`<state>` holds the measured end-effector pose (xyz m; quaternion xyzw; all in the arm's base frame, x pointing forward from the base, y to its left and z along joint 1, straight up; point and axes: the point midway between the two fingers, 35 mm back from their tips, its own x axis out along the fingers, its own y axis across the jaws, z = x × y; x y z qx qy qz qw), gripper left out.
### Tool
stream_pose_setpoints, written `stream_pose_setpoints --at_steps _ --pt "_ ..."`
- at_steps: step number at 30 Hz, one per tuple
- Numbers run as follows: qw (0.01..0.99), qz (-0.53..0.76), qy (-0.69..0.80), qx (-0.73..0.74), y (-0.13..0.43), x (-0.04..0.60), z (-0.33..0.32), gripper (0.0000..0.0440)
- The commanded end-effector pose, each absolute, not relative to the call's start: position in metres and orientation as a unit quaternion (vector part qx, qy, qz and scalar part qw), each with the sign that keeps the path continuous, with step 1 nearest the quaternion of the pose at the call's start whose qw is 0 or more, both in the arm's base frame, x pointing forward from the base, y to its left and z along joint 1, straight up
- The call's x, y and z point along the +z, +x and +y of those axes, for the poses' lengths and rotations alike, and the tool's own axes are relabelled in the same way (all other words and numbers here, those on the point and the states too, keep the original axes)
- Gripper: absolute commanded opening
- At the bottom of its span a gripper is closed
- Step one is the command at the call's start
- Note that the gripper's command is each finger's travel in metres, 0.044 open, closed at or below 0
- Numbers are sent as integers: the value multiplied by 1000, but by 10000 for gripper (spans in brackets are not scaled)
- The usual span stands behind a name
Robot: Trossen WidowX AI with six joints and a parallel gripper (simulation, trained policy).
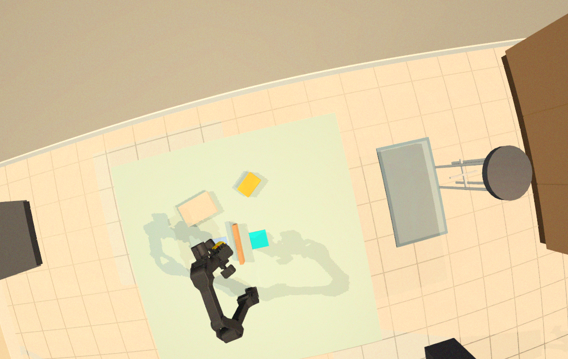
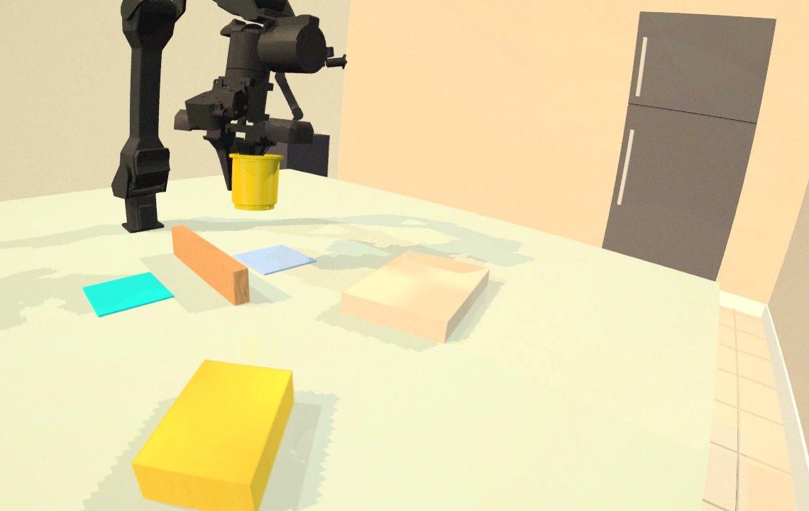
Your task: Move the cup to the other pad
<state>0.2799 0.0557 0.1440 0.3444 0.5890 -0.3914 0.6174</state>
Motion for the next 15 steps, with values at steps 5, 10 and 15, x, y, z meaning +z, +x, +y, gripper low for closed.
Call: stream_pose_setpoints --at_steps 5,10,15 --pt "622 559 376 -398 289 158 39 0" --pt "624 540 395 -405 296 163 24 0" --pt "625 521 411 -412 301 165 7 0"
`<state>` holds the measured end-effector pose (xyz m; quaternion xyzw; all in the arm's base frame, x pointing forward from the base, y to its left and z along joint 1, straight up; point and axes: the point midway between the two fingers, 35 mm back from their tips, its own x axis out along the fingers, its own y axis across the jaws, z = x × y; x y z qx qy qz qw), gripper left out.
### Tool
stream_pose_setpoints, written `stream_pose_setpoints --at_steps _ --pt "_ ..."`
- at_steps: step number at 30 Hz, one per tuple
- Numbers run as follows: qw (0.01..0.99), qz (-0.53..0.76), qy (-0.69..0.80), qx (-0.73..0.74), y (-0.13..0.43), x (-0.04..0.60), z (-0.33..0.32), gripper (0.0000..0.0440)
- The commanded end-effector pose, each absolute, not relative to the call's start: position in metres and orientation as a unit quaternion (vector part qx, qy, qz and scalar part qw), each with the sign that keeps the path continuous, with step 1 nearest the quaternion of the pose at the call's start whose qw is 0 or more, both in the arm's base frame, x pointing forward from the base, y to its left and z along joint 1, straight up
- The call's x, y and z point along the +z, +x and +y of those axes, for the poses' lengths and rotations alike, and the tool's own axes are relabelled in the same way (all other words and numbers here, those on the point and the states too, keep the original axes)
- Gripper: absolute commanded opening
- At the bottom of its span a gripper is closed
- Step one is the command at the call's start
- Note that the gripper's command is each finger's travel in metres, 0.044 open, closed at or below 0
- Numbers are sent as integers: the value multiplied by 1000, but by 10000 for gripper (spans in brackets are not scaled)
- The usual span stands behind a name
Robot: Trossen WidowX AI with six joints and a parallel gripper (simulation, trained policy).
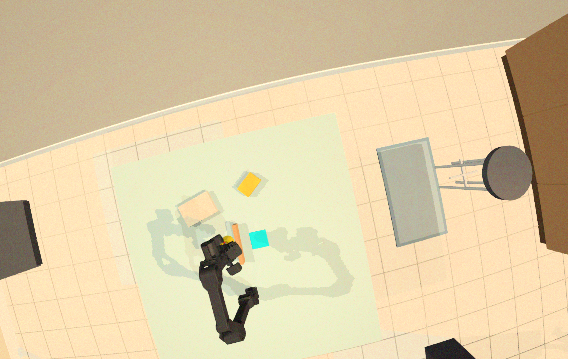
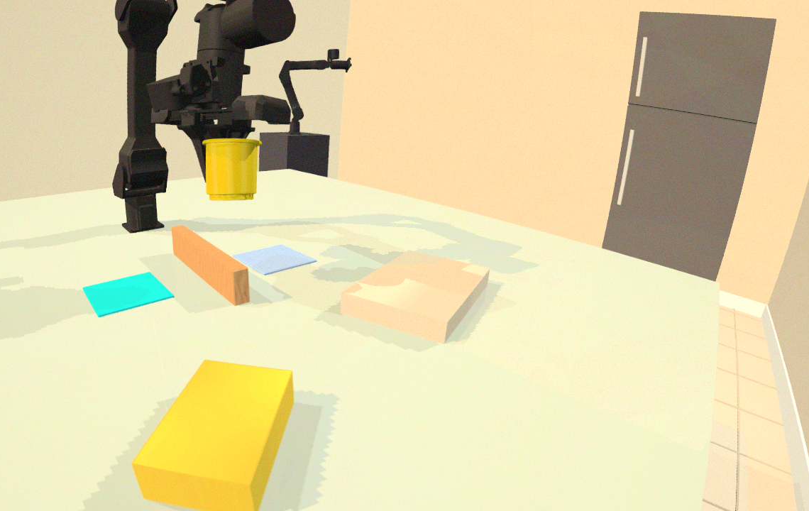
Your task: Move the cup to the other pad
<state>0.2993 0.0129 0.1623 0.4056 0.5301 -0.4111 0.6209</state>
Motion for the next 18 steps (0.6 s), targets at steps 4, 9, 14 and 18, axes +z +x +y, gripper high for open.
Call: stream_pose_setpoints --at_steps 4,9,14,18 --pt "624 507 423 -418 304 166 -7 0" --pt "622 491 435 -427 306 164 -24 0" --pt "619 478 445 -436 307 160 -40 0" --pt "615 469 452 -444 306 155 -52 0"
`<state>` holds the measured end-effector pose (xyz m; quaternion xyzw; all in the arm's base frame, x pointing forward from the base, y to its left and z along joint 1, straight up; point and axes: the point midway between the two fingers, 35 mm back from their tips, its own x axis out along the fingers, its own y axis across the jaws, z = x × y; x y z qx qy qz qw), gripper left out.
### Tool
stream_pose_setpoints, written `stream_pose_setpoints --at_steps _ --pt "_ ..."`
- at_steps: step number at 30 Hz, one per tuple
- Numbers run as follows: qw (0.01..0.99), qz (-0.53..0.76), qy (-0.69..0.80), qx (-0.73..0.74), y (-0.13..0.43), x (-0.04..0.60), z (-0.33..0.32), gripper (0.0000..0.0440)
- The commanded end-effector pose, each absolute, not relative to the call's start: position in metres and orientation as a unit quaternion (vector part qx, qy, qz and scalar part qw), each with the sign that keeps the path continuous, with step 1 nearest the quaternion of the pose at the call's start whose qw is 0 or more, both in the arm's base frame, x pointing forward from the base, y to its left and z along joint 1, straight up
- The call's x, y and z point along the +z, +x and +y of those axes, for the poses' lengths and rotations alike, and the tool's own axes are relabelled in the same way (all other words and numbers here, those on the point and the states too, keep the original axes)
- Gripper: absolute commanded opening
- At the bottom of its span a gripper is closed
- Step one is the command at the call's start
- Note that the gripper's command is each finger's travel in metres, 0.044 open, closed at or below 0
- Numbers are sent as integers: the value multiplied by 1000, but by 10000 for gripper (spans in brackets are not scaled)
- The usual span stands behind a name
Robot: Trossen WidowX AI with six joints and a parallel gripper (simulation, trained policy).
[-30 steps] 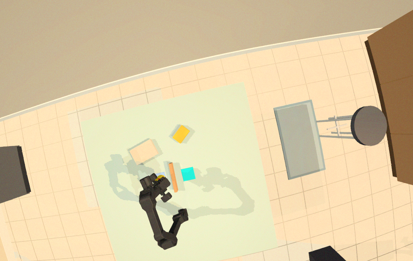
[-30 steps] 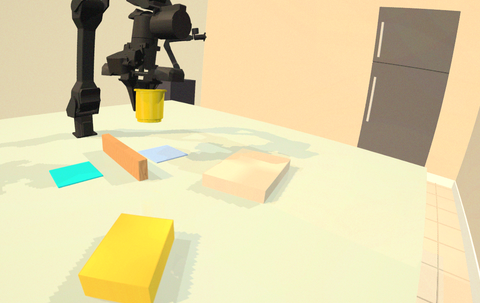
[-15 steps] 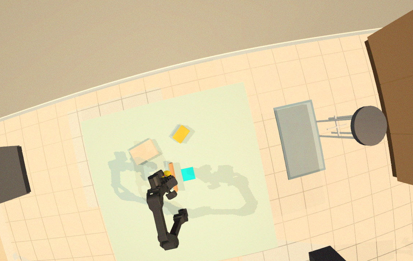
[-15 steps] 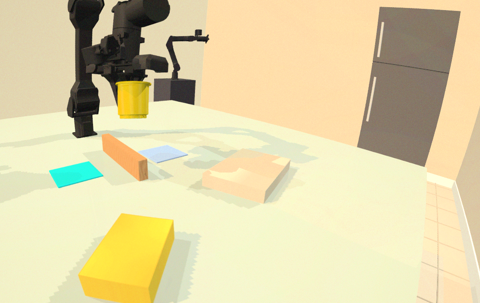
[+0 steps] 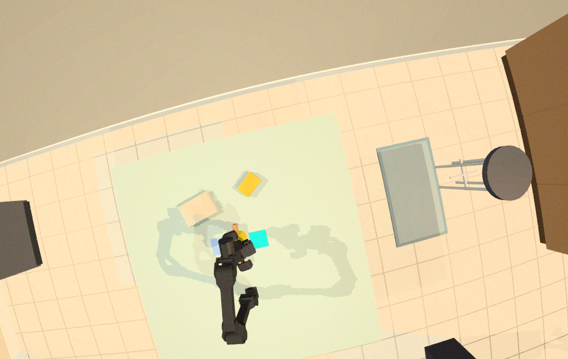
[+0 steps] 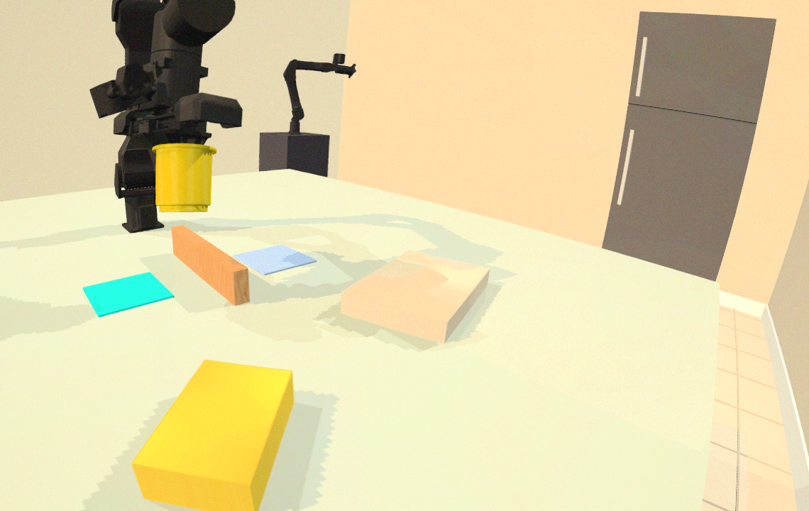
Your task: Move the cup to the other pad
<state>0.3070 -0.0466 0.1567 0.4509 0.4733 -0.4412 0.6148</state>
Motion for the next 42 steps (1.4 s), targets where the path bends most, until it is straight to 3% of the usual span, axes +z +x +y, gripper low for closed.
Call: stream_pose_setpoints --at_steps 1,28,39,42 --pt "615 467 454 -446 305 154 -54 0" --pt "587 437 480 -484 279 97 -93 12" --pt "569 436 484 -502 260 76 -99 67" --pt "571 427 491 -501 261 75 -102 121"
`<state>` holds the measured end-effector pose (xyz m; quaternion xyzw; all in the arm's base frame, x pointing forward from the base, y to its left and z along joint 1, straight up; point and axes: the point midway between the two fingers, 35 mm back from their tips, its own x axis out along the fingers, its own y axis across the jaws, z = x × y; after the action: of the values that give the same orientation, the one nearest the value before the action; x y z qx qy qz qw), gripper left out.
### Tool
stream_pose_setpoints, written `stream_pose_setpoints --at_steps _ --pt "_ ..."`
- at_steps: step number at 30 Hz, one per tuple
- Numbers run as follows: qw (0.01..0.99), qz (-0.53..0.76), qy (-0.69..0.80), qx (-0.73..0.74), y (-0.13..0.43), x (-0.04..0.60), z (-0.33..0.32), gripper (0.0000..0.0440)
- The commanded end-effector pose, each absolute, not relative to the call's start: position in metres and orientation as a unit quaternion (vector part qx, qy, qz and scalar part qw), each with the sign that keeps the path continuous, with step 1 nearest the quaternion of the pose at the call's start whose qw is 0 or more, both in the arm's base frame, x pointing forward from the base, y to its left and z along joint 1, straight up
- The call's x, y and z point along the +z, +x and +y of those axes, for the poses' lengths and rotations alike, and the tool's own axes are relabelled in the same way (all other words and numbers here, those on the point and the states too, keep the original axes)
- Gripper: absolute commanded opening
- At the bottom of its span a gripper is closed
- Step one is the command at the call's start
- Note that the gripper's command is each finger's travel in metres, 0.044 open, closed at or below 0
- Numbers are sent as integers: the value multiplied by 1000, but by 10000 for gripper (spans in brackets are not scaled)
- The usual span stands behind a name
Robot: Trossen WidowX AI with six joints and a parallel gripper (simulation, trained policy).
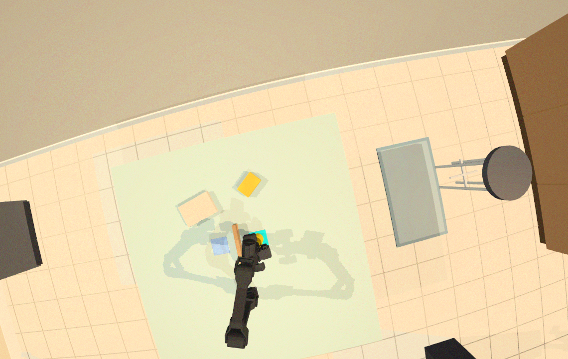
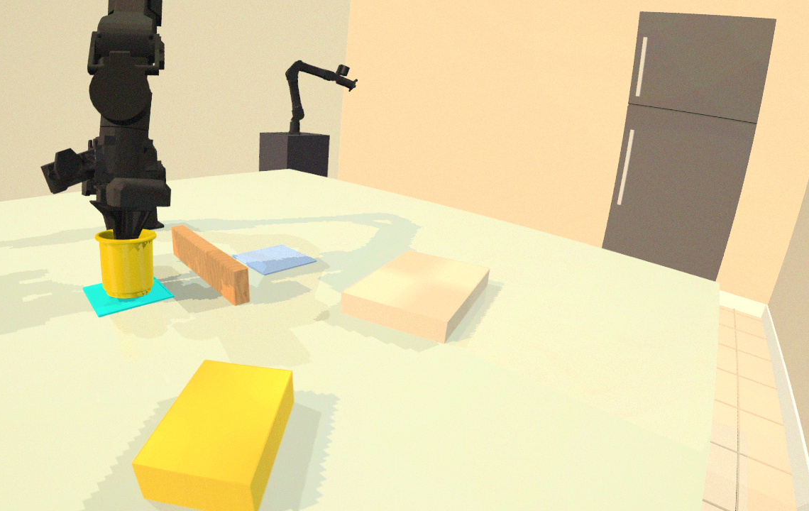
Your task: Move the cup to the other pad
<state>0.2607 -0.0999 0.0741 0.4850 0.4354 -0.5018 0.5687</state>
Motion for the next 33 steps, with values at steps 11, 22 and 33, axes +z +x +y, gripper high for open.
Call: stream_pose_setpoints --at_steps 11,22,33 --pt "579 402 519 -483 258 89 -103 178" --pt "581 378 544 -473 248 110 -104 233" --pt "589 338 568 -466 242 145 -110 350"
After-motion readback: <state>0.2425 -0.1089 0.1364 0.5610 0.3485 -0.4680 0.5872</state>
